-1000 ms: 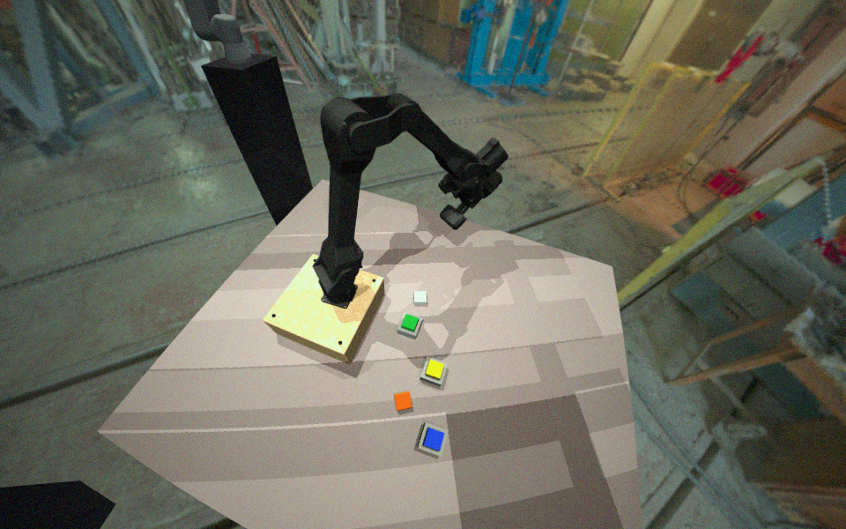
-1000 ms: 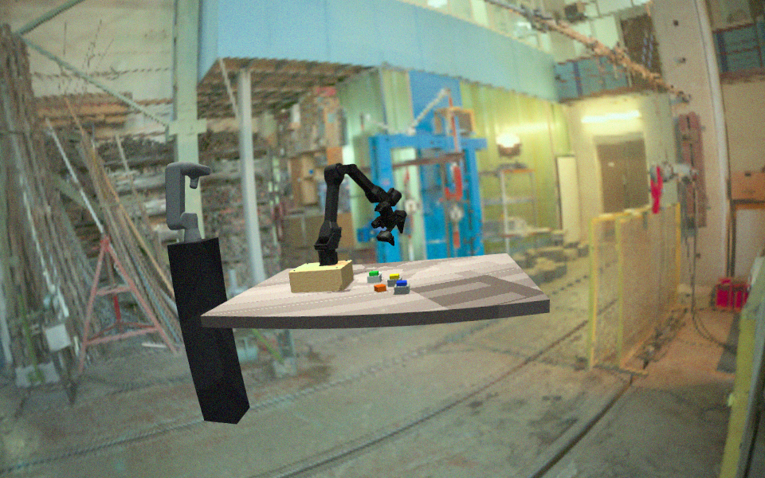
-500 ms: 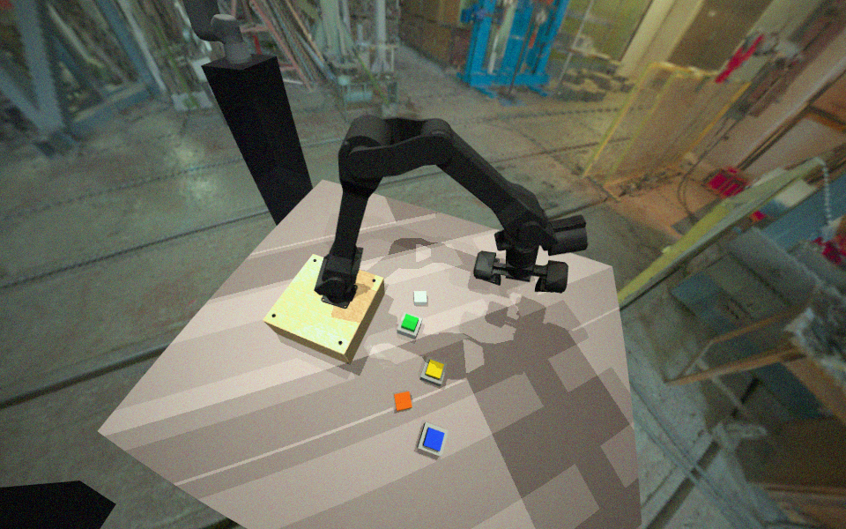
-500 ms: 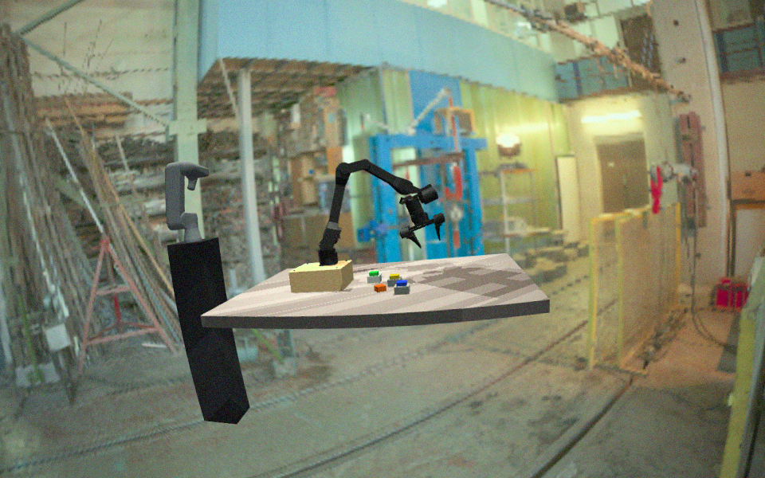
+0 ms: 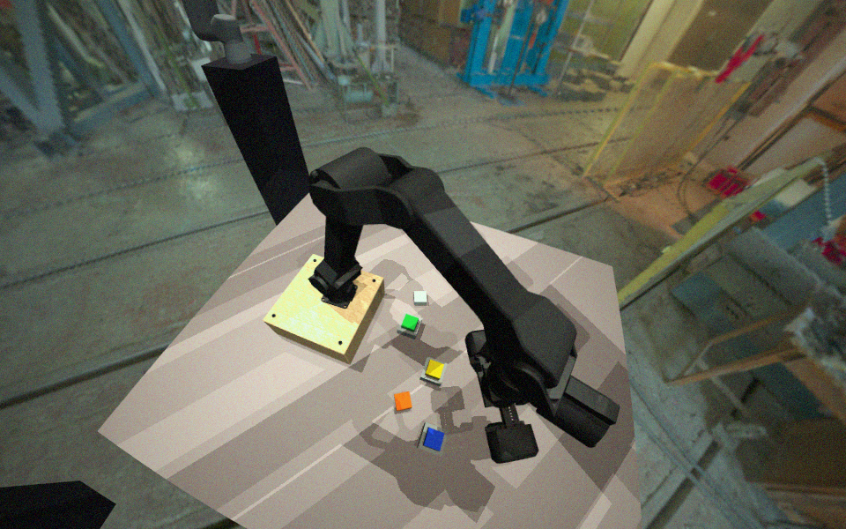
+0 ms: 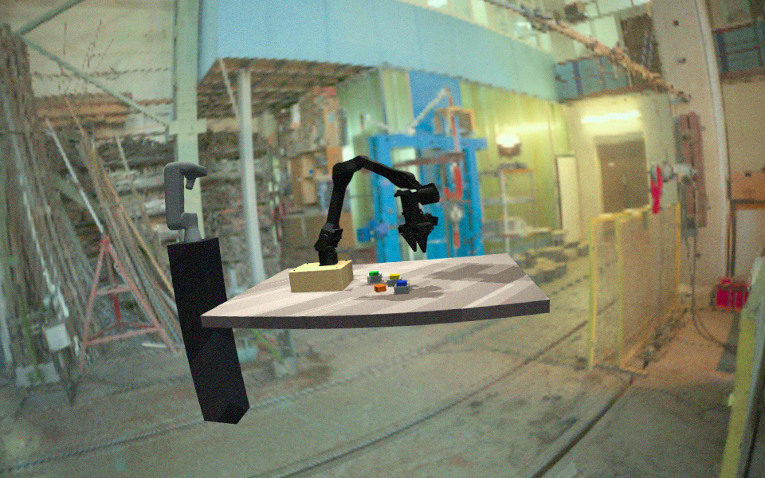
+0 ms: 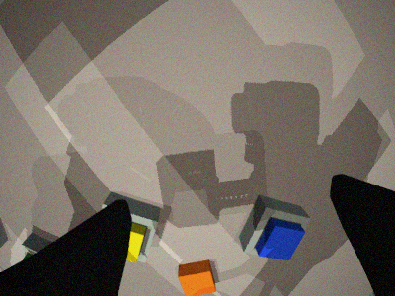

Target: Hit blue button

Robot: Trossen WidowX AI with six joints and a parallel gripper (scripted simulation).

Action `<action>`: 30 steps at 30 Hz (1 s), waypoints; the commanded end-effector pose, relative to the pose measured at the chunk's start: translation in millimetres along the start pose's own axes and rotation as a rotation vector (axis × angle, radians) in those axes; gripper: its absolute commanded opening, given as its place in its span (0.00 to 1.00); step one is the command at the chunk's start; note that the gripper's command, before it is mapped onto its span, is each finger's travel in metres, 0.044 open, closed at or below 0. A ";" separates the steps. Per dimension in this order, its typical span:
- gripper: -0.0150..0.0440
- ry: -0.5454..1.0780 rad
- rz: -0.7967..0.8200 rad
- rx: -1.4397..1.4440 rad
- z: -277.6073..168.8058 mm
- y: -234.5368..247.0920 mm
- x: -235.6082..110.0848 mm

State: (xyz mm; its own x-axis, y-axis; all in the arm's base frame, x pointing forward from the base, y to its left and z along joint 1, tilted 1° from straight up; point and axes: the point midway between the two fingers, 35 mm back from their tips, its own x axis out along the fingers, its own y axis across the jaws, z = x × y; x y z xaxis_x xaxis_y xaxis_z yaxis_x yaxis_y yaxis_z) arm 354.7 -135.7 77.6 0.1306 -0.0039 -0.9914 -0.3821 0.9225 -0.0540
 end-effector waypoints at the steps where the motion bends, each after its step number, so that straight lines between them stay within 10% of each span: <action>1: 0.93 0.085 0.017 0.303 -59.9 -38.9 -7.4; 11: 0.93 0.119 0.025 0.444 -89.3 -53.0 -12.7; 25: 0.31 0.119 0.025 0.444 -96.2 -49.7 48.6; 30: 0.29 0.119 0.025 0.444 -96.2 -49.7 48.6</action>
State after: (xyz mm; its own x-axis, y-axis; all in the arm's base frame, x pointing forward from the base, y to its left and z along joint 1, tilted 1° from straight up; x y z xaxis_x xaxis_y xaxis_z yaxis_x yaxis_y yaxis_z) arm 292.5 -218.0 21.9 0.0129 0.0050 -0.9999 0.0431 0.9991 0.0056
